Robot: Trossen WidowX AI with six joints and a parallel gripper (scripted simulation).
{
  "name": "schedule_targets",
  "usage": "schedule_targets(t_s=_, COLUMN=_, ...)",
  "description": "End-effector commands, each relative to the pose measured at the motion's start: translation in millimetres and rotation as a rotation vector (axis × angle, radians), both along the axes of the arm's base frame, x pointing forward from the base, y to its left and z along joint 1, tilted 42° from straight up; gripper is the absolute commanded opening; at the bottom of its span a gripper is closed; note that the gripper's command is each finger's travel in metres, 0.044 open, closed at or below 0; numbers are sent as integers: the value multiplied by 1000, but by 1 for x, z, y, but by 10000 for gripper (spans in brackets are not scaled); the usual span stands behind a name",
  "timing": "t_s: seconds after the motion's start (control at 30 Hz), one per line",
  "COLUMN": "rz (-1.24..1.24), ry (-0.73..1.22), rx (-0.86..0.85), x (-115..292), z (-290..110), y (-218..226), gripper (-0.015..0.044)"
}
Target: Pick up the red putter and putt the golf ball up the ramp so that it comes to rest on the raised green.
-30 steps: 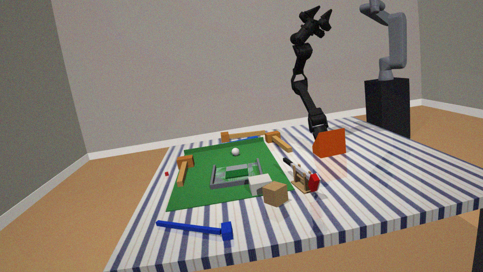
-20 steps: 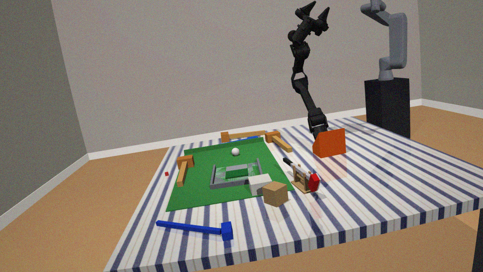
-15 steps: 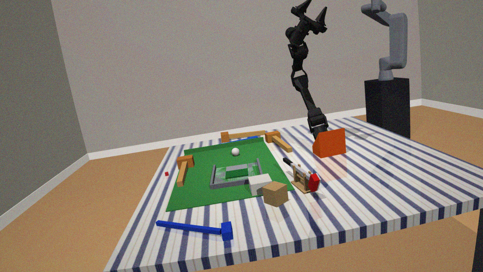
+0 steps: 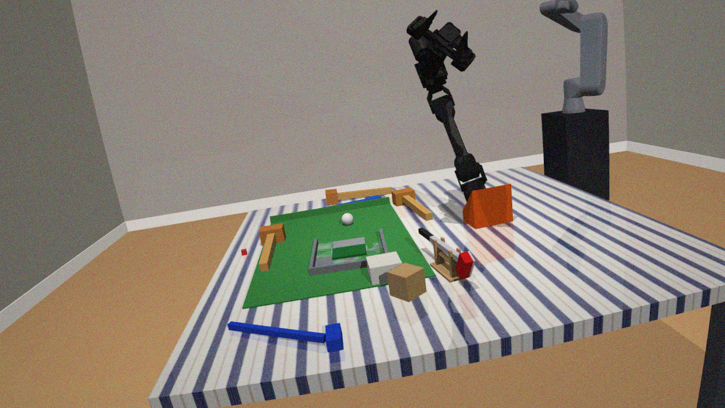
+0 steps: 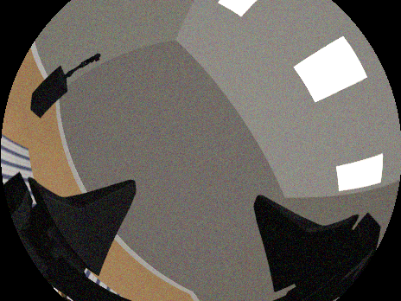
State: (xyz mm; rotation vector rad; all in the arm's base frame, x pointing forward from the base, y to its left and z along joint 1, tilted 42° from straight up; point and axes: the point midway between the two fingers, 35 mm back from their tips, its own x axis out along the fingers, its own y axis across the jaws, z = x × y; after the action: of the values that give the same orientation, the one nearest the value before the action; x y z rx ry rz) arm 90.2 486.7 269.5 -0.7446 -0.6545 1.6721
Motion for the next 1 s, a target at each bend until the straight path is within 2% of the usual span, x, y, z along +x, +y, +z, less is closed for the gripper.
schedule_targets(t_s=0.0, rz=-110, ry=50, rx=-143, x=29, z=-40, y=0, gripper=440)
schedule_targets(t_s=0.27, rz=-386, ry=150, rx=-561, x=94, z=-156, y=-35, gripper=440)
schedule_targets(t_s=0.57, rz=-663, ry=228, rx=-1076, x=137, z=-268, y=-129, gripper=440)
schedule_targets(t_s=0.77, rz=-803, ry=242, rx=-1458, x=145, z=-316, y=-214, gripper=440)
schedule_targets(t_s=0.97, rz=-867, ry=225, rx=-1817, x=141, z=-334, y=-291, gripper=440)
